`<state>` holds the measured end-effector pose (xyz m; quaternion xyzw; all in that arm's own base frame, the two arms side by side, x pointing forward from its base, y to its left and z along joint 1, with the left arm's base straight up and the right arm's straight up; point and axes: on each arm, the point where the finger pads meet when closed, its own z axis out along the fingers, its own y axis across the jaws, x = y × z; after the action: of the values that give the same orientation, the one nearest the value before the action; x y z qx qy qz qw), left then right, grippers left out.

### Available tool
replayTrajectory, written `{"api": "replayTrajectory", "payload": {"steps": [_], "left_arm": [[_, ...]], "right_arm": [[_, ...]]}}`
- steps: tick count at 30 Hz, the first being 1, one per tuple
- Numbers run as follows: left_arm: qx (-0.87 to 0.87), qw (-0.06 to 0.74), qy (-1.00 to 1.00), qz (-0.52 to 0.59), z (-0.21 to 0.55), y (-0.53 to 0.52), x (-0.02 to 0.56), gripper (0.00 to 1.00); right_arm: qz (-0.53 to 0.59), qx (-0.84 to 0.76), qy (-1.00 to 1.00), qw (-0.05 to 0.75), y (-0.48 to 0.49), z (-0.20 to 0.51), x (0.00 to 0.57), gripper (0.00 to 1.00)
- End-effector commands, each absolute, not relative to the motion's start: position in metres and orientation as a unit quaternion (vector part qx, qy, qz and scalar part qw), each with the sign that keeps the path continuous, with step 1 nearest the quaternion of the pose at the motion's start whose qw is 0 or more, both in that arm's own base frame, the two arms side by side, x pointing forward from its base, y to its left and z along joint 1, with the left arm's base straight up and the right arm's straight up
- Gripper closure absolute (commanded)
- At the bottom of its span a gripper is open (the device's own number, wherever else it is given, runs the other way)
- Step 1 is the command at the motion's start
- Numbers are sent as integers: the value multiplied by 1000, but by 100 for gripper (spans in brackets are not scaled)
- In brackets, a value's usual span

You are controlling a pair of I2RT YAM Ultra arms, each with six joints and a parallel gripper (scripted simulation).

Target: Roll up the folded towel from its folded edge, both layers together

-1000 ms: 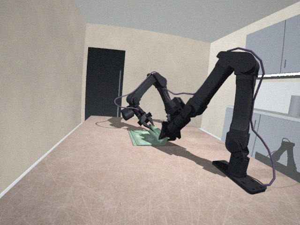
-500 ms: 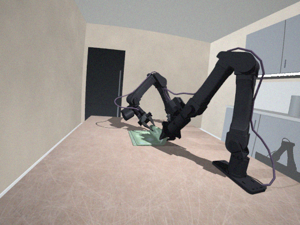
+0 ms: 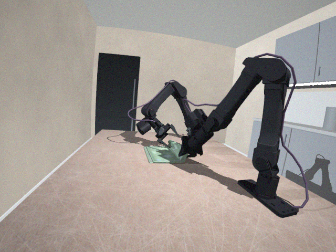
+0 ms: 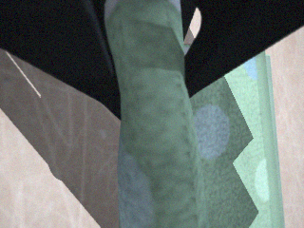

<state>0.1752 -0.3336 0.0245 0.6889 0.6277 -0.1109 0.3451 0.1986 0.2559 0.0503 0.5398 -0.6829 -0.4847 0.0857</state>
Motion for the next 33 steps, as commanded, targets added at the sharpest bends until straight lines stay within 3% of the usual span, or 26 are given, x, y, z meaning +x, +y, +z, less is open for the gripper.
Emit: {"api": "replayTrajectory", "payload": {"steps": [1,13,22,33], "left_arm": [[683,356,628,-115,32,-343,180,78],[674,319,648,-158,33,-343,180,78],[650,245,679,-236,36,-343,180,78],[610,151,706,-327,39,-343,180,78]], "right_arm": [[-456,567,-682,74,252,35,209,15],[-456,567,-682,74,227,62,237,15],[-454,569,-682,69,215,75,251,14],[-383,626,-678,-39,224,79,238,11]]}}
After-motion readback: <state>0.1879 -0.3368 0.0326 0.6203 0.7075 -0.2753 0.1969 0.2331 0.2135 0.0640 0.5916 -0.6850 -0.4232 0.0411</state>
